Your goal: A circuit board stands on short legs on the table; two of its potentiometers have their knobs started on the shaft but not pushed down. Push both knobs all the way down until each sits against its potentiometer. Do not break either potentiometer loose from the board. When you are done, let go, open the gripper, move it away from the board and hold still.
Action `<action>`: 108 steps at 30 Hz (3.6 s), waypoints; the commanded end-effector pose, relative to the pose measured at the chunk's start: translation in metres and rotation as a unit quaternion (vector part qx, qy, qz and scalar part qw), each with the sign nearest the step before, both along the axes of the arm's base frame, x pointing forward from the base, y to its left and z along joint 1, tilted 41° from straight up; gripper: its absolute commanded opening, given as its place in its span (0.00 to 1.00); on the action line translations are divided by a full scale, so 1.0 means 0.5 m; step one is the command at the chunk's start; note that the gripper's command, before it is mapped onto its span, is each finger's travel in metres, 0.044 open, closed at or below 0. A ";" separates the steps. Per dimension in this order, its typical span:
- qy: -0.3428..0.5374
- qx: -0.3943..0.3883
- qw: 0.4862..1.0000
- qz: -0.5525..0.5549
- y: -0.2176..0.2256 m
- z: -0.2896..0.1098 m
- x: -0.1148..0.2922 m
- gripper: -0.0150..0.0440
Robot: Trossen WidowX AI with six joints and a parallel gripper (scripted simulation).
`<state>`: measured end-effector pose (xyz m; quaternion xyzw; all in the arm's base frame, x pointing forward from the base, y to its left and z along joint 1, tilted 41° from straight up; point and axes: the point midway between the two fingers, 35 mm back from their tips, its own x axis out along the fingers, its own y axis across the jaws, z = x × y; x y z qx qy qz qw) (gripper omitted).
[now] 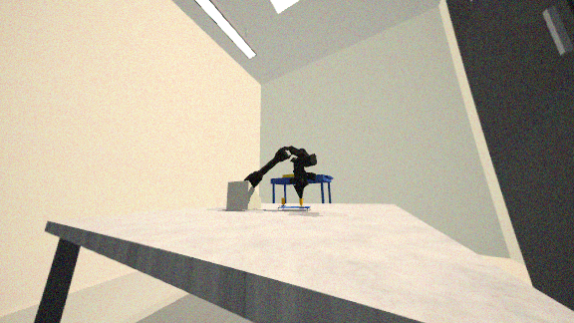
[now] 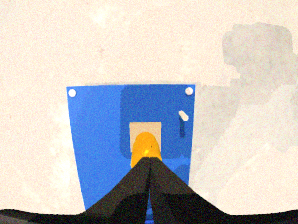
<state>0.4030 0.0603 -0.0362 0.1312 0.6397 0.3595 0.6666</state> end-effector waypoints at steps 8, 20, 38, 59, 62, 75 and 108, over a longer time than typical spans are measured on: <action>0.001 0.001 1.000 0.021 0.039 -0.032 -0.003 0.25; 0.001 0.001 1.000 0.021 0.040 -0.033 -0.003 0.25; 0.001 0.001 1.000 0.021 0.041 -0.034 -0.003 0.25; 0.001 0.001 1.000 0.021 0.029 -0.020 0.000 0.25; 0.001 0.000 1.000 0.021 0.022 -0.013 0.001 0.25; 0.001 0.000 1.000 0.021 -0.005 0.018 0.006 0.25; 0.006 -0.001 1.000 0.021 -0.095 0.080 -0.343 1.00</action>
